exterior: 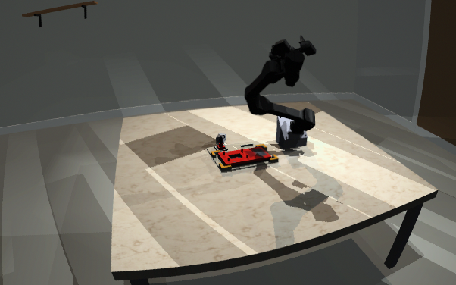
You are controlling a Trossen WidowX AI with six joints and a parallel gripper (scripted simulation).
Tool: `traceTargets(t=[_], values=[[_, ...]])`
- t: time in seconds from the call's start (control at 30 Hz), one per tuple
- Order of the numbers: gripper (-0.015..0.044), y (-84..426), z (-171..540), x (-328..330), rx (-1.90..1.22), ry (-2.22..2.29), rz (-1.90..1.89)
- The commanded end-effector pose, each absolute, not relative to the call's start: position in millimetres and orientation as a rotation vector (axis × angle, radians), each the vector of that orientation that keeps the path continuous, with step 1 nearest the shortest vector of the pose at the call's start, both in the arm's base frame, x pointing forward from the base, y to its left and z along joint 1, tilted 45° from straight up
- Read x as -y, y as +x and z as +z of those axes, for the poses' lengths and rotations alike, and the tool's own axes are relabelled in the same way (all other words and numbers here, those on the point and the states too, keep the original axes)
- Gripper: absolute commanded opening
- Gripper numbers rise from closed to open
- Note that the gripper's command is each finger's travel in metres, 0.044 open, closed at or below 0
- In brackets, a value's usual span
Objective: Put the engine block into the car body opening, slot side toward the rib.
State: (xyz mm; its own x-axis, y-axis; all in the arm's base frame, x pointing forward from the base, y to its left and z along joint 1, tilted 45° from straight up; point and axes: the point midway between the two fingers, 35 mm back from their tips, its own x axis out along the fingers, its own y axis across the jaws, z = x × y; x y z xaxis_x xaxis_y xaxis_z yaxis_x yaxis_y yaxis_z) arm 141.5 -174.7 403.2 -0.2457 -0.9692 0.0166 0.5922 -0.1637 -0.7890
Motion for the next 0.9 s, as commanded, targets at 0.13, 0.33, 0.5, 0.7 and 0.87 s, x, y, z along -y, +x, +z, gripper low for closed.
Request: traceTargets(t=[0.13,0.33,0.5,0.7,0.87], values=[[0.044,131.8,406.9,176.2,-0.812,-0.627,-1.739],[0.044,108.0,415.5,177.9,-0.812,-0.565,-1.871],[0.044,67.9,426.9,179.5,-0.793,-0.469,-2.014],[0.044,21.6,437.1,172.7,-0.754,-0.355,-2.181],[0.044,2.0,436.9,164.8,-0.713,-0.293,-2.276]])
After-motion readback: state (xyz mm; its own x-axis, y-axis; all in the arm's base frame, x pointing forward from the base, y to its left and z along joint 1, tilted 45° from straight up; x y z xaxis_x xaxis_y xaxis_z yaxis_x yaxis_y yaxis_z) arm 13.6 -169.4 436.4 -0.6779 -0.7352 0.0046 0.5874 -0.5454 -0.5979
